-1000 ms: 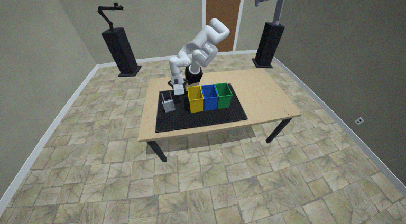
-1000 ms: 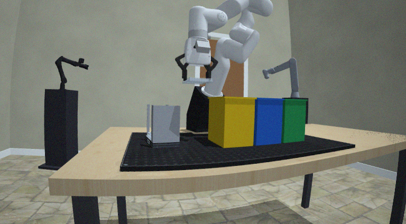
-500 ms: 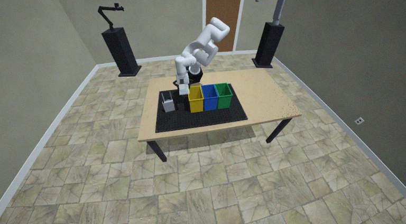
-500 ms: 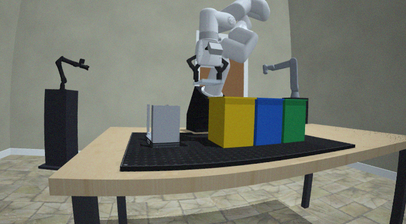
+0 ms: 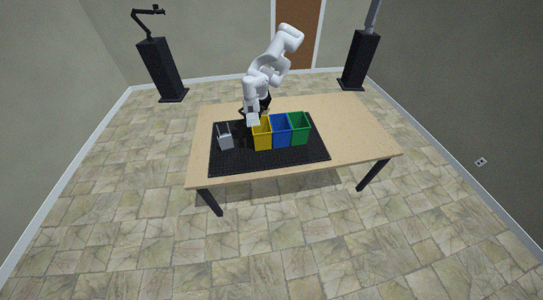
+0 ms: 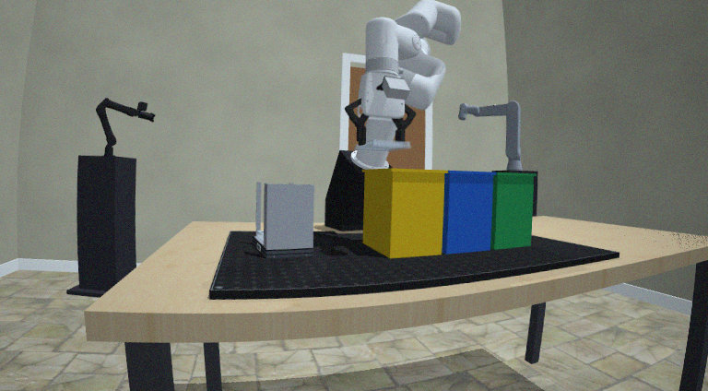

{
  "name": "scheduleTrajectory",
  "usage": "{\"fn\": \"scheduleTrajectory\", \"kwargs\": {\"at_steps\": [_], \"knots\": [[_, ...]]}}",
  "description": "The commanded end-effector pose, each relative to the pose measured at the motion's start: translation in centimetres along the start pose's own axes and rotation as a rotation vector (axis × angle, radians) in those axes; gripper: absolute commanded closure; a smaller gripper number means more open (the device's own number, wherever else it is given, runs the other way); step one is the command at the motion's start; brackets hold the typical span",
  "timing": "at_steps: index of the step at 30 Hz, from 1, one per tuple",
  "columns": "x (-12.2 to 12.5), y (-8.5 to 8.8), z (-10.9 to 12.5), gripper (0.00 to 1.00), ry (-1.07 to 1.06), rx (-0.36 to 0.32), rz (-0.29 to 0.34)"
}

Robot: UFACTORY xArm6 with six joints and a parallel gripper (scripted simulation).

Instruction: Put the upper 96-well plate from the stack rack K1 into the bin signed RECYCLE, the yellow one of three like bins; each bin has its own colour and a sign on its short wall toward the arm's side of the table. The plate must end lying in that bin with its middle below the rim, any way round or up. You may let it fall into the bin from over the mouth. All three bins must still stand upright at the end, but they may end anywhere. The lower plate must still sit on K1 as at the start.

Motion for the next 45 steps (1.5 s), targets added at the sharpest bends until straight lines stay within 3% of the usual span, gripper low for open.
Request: {"fn": "scheduleTrajectory", "kwargs": {"at_steps": [1, 14, 45], "knots": [[-1.6, 0.0, -0.4, 1.0, 0.0, 0.0, 0.008], [-5.2, -0.2, -0.9, 1.0, -0.001, 0.0, 0.007], [-5.1, -0.2, -0.9, 1.0, -0.001, 0.0, 0.007]]}}
Point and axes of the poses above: the point where the finger pads meet when closed, its own y axis back along the fingers, its own x axis across the jaws, z = x × y, the point moved 6 cm from there along y, back along the fingers, and after that the axes turned 4 degrees about y, right-handed, at the moved point
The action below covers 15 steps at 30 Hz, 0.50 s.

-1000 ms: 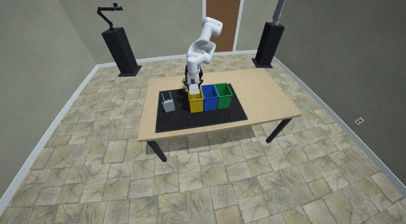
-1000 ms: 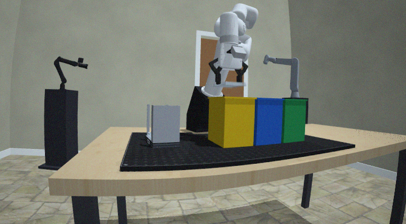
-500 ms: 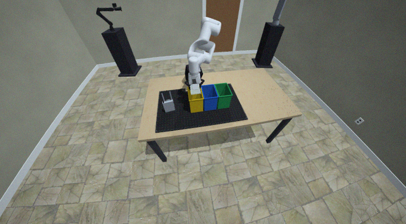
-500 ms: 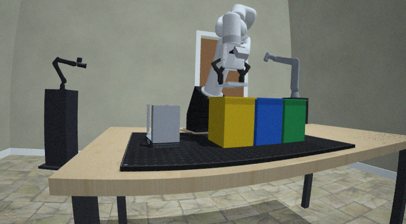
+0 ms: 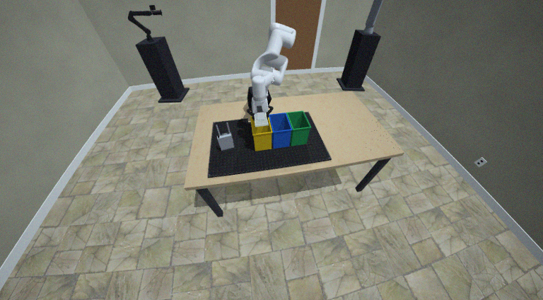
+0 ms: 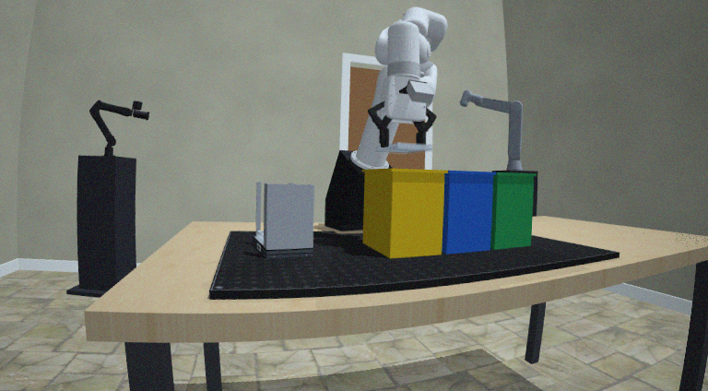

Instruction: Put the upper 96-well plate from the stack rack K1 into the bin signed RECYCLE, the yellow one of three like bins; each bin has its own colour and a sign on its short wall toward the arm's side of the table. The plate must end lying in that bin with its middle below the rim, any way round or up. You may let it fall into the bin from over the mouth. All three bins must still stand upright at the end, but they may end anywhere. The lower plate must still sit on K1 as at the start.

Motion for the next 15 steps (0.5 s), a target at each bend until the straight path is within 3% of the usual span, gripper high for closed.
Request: {"fn": "scheduleTrajectory", "kwargs": {"at_steps": [1, 15], "knots": [[0.04, 0.09, -0.1, 1.0, 0.001, 0.003, 0.001], [0.07, -0.91, -0.09, 1.0, 0.001, 0.003, 0.001]]}}
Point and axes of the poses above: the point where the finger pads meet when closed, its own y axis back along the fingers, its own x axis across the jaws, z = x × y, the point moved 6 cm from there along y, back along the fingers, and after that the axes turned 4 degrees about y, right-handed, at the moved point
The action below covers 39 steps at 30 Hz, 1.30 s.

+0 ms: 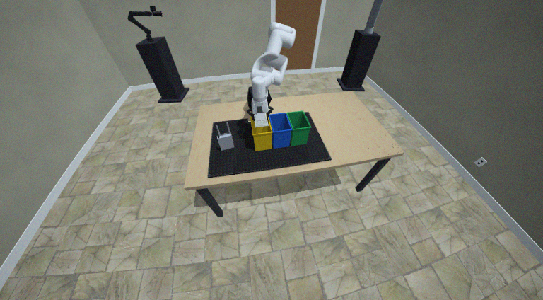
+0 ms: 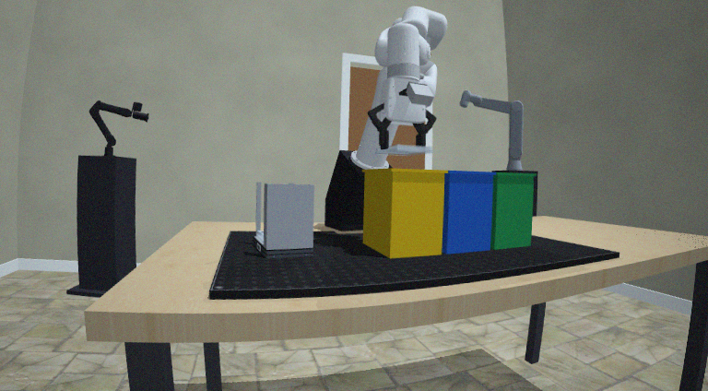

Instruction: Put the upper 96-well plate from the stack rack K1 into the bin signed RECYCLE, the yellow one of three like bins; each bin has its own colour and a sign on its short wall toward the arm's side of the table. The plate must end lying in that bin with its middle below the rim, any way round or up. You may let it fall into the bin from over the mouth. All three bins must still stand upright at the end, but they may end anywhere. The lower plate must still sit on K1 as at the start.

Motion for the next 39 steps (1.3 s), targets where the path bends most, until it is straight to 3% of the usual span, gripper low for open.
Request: {"fn": "scheduleTrajectory", "kwargs": {"at_steps": [1, 5, 39], "knots": [[0.03, -0.62, -0.11, 1.0, 0.001, 0.002, 0.001], [0.04, -1.29, -0.12, 1.0, 0.001, 0.002, 0.001], [0.05, -1.49, -0.11, 1.0, 0.001, 0.002, 0.001]]}}
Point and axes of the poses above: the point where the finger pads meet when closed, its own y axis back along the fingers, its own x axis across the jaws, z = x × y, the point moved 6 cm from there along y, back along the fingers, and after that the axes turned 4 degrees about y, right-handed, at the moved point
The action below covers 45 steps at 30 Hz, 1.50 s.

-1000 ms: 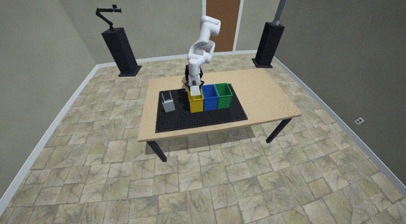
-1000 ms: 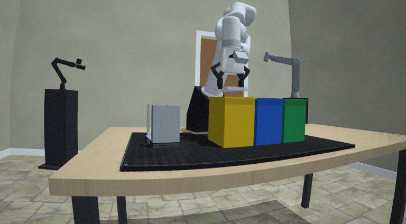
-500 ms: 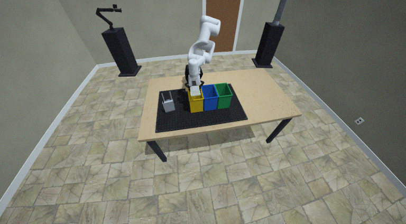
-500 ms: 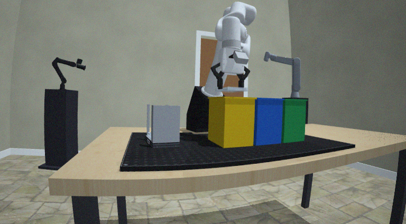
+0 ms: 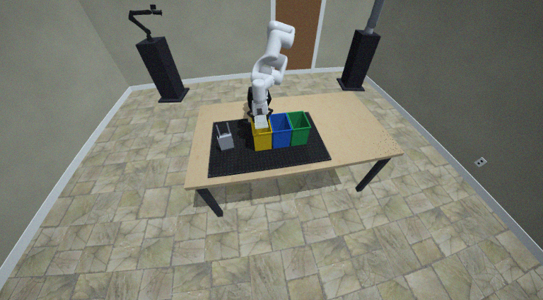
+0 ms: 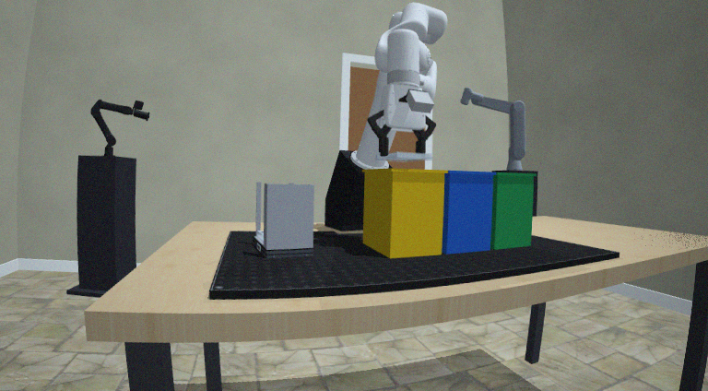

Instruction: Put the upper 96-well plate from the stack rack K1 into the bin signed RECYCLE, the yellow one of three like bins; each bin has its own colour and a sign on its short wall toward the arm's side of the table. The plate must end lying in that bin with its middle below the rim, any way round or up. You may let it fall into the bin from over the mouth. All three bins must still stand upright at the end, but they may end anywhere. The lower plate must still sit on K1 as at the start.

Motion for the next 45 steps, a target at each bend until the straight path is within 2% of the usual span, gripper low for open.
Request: {"fn": "scheduleTrajectory", "kwargs": {"at_steps": [1, 45], "knots": [[0.02, 0.01, -0.1, 1.0, 0.001, 0.003, 0.001], [0.02, -0.63, -0.1, 1.0, 0.001, 0.003, 0.001]]}}
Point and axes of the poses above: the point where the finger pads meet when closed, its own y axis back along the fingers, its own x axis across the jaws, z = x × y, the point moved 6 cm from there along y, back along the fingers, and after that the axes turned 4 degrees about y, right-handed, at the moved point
